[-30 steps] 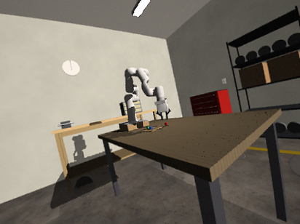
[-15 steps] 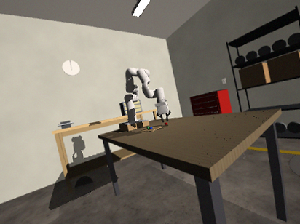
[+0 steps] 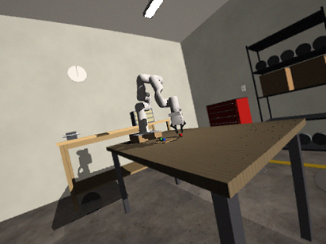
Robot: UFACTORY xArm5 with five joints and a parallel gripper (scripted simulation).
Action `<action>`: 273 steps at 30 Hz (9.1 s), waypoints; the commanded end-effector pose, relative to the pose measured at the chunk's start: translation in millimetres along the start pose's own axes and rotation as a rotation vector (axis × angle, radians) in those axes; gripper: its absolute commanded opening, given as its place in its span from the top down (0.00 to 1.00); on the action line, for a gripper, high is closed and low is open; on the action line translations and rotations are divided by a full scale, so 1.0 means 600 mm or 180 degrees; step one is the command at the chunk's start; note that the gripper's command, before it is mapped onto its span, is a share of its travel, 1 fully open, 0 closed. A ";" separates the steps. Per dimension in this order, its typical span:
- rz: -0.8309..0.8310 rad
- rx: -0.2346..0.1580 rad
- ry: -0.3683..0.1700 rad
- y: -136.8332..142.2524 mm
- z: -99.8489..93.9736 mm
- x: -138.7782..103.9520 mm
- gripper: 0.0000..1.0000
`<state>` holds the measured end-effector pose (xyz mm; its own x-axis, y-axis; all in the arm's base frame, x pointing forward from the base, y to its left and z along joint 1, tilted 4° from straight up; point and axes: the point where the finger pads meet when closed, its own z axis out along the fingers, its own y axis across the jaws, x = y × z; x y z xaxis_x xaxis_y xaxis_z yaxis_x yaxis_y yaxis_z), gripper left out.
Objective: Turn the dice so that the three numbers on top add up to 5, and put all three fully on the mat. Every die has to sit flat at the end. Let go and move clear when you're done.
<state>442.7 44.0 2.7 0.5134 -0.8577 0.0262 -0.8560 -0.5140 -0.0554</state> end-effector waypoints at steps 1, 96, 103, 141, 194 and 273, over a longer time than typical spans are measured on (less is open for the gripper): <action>0.0000 0.0010 0.0005 -0.002 -0.002 0.001 0.64; 0.0000 0.0010 0.0004 -0.005 0.014 0.001 0.64; 0.0000 0.0010 0.0004 -0.005 0.026 0.001 0.64; 0.0000 0.0010 0.0004 -0.005 0.038 0.001 0.64; 0.0000 0.0010 0.0004 -0.004 -0.005 0.001 0.85; 0.3912 0.0005 0.0017 0.016 -0.128 0.060 0.85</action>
<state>446.5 11.2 78.7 -0.5268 -0.8494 -0.0324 -0.8479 0.5278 -0.0493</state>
